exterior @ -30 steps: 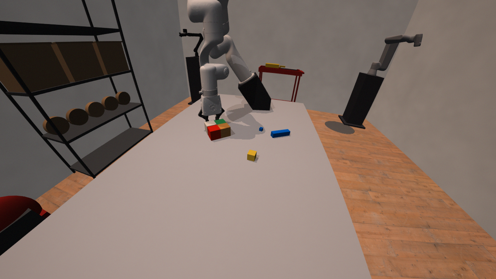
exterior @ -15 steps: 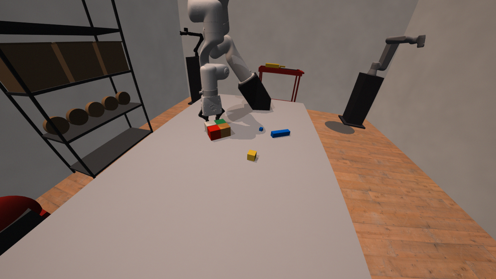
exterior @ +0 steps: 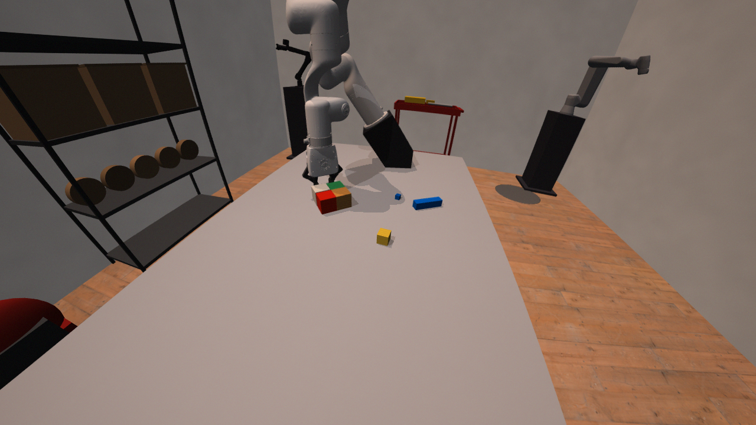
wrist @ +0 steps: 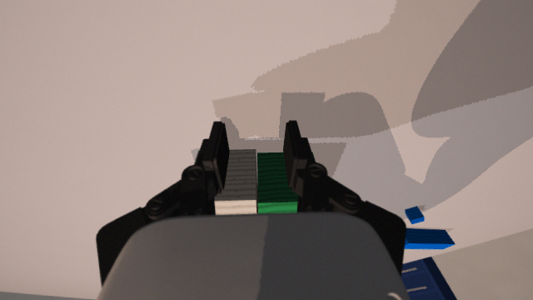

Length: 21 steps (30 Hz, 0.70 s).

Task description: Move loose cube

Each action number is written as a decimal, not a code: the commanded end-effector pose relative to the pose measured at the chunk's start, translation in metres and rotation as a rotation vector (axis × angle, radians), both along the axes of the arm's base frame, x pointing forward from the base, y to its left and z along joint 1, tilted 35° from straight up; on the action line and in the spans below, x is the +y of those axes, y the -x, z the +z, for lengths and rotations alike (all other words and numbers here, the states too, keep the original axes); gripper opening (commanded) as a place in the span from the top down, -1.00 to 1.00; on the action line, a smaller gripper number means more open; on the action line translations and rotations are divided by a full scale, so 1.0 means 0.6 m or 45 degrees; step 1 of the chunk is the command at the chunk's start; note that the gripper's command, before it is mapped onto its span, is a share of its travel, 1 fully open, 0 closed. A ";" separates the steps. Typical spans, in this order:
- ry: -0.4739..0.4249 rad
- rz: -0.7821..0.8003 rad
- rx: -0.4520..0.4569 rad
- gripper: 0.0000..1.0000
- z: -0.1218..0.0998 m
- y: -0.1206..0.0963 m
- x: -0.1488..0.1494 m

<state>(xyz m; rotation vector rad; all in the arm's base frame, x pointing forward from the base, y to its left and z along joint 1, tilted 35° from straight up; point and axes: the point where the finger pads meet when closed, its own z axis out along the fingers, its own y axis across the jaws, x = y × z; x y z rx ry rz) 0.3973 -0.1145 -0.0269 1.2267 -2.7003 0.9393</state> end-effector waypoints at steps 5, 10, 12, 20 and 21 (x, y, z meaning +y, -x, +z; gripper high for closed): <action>-0.001 0.002 -0.002 0.02 0.000 -0.003 0.003; -0.001 0.002 -0.002 0.02 -0.001 -0.005 0.005; -0.001 0.002 -0.002 0.02 -0.001 -0.006 0.006; -0.001 0.002 -0.002 0.02 -0.002 -0.008 0.008; -0.001 0.002 -0.002 0.02 -0.002 -0.008 0.008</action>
